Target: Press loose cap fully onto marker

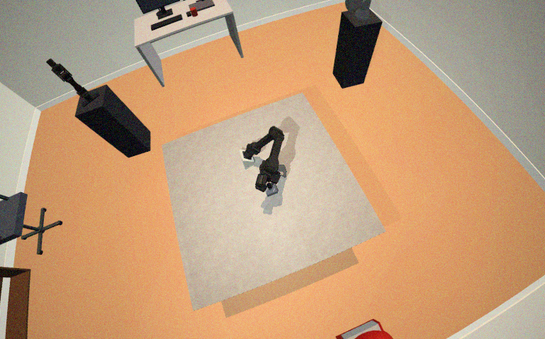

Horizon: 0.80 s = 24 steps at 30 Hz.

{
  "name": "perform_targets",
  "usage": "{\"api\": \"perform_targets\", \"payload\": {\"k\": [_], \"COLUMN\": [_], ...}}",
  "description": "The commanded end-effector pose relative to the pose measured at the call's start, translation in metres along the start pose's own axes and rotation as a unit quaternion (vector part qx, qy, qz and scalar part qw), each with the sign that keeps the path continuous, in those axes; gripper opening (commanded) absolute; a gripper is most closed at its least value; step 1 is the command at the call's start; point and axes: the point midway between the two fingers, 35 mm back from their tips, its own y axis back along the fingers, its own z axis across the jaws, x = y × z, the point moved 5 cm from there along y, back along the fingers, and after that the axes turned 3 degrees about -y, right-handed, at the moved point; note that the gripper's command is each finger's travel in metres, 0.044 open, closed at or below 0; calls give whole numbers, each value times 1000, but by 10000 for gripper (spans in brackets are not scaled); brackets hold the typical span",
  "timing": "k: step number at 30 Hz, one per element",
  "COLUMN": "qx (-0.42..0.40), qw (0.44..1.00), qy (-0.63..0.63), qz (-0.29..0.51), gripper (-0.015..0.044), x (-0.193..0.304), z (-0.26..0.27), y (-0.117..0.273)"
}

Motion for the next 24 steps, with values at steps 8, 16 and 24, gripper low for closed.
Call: {"api": "perform_targets", "payload": {"k": [8,16,24], "qx": [-1,-1,-1], "qw": [938,935,935], "qy": [-346,-353,-353], "qz": [4,4,4], "gripper": [177,0,0], "x": [0,0,0], "z": [-2,-2,-2], "y": [-6,-6,-7]}}
